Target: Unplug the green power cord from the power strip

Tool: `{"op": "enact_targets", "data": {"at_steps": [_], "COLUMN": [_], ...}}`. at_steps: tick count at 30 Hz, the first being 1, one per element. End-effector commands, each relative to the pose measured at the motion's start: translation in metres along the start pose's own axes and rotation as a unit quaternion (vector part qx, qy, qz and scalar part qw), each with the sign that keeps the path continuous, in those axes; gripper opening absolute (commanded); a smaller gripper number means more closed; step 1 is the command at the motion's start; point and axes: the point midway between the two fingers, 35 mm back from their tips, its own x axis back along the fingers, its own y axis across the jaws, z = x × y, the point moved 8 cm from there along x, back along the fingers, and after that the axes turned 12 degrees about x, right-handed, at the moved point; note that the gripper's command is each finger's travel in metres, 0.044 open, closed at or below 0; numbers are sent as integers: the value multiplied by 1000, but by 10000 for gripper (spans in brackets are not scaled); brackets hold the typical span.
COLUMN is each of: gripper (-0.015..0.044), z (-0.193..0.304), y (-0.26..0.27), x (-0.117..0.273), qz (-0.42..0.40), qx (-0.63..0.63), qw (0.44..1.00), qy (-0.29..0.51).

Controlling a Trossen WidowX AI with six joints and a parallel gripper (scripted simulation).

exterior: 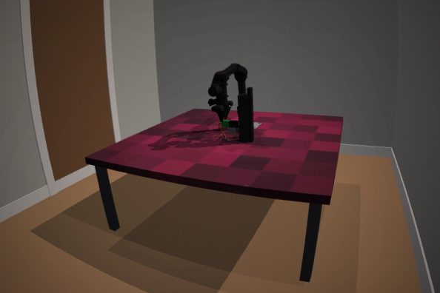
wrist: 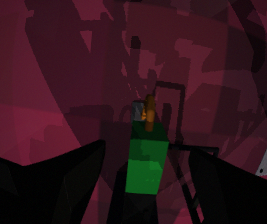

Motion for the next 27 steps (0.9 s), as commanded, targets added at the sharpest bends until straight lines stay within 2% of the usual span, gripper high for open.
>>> {"op": "enact_targets", "data": {"at_steps": [1,3,8,27], "gripper": [394,440,440,440], "z": [-6,-19,-58,-58], "y": [-1,-3,-13,-13], "x": [0,3,12,12], "qz": [1,2,2,2], "qx": [-1,-1,-1,-1], "qw": [1000,1000,1000,1000], "qy": [-2,-3,-5,-5]}}
